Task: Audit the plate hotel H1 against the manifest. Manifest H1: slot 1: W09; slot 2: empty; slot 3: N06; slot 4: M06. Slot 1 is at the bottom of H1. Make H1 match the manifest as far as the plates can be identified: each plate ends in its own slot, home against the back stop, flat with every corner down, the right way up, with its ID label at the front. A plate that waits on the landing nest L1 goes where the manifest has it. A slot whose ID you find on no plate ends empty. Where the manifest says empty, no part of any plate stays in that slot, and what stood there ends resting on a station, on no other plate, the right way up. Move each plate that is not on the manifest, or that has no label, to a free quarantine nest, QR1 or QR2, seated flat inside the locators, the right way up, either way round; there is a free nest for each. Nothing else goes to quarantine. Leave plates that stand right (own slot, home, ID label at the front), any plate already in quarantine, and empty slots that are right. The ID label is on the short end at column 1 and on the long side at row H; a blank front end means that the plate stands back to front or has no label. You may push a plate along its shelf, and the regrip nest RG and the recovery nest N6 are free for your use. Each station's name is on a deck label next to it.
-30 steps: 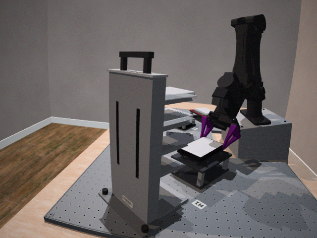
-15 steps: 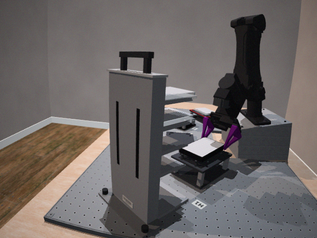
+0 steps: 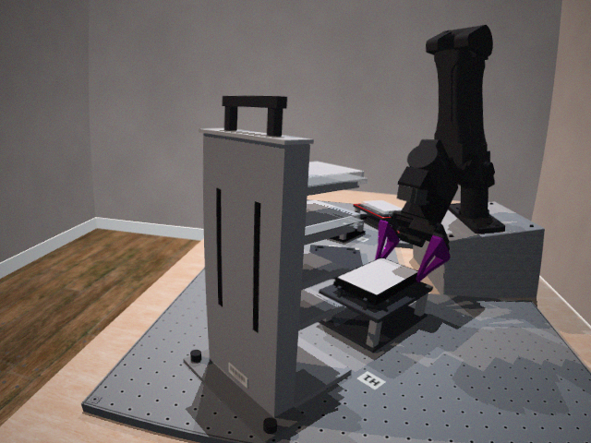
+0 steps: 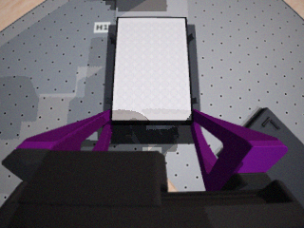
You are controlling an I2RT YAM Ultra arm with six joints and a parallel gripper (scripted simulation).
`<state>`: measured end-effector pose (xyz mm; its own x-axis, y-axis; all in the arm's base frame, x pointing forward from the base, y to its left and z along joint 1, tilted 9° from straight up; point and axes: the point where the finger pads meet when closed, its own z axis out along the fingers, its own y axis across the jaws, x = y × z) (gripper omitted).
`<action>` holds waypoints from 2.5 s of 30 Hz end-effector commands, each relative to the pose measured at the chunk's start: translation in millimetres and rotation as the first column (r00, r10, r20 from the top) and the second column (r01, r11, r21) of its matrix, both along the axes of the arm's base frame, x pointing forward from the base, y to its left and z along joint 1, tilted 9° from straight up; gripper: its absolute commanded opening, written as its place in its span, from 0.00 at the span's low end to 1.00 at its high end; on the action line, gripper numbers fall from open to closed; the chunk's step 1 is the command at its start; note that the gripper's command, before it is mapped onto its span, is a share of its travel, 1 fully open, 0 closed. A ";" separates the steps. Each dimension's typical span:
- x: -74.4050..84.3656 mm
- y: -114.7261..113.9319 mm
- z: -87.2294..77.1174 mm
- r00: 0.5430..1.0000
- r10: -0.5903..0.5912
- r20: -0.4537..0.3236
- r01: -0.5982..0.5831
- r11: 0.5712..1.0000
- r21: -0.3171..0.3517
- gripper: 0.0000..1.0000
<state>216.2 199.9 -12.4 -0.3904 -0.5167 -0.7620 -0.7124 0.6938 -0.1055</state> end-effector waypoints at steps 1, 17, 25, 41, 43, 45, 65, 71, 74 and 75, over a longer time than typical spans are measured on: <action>4.5 4.8 7.1 1.000 0.003 0.029 -0.004 1.000 0.027 0.86; 4.2 3.5 0.1 1.000 0.003 0.029 -0.004 1.000 0.027 0.86; 4.1 2.8 -3.9 1.000 0.003 0.029 -0.004 1.000 0.027 0.86; 3.9 1.7 -9.6 1.000 0.003 0.029 -0.004 1.000 0.027 0.93; 3.9 1.7 -9.6 1.000 0.003 0.029 -0.004 1.000 0.027 0.93; 3.9 1.7 -9.7 1.000 0.003 0.029 -0.004 1.000 0.027 1.00; 2.5 1.2 -3.2 1.000 0.003 0.029 -0.004 1.000 0.027 1.00; 0.4 0.6 6.6 1.000 0.003 0.029 -0.004 1.000 0.027 1.00; -0.7 0.2 11.5 1.000 0.003 0.029 -0.004 1.000 0.027 1.00; -1.0 0.1 13.2 1.000 0.003 0.029 -0.004 1.000 0.027 1.00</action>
<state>217.4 201.8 0.1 -0.3542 -0.4906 -0.7962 -0.7114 0.6940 -0.1111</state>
